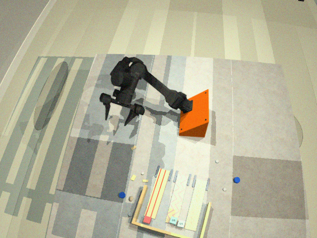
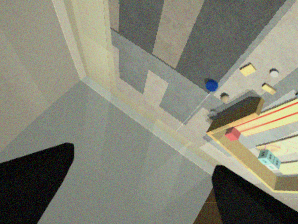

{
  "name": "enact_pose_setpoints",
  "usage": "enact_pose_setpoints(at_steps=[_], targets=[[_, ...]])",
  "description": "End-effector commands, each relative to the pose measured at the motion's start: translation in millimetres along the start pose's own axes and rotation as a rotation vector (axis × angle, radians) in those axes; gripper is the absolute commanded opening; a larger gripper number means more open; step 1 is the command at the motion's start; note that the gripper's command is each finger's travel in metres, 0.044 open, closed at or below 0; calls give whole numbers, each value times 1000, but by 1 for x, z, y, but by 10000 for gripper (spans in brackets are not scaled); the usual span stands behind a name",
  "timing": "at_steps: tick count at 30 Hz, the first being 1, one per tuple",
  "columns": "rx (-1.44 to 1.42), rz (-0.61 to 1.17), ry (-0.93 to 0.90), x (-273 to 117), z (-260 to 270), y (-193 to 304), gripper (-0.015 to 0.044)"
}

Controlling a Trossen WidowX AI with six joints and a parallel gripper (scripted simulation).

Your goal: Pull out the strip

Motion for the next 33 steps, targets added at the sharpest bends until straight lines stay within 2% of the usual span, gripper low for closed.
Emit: enact_pose_setpoints(at_steps=[1,9,33], targets=[[-17,1,1,1,-2,1,400],[-769,81,42,21,-82,47,400],[-2056,282,-33,40,-225,64,400]])
Point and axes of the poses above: the point midway between the two fingers, 35 mm back from their tips, its own x axis out along the fingers, its own z axis across the jaws, y = z × x, the point moved 6 cm from there along -x, back along the fingers, and after that the axes turned 7 degrees about x, right-handed, at the moved point
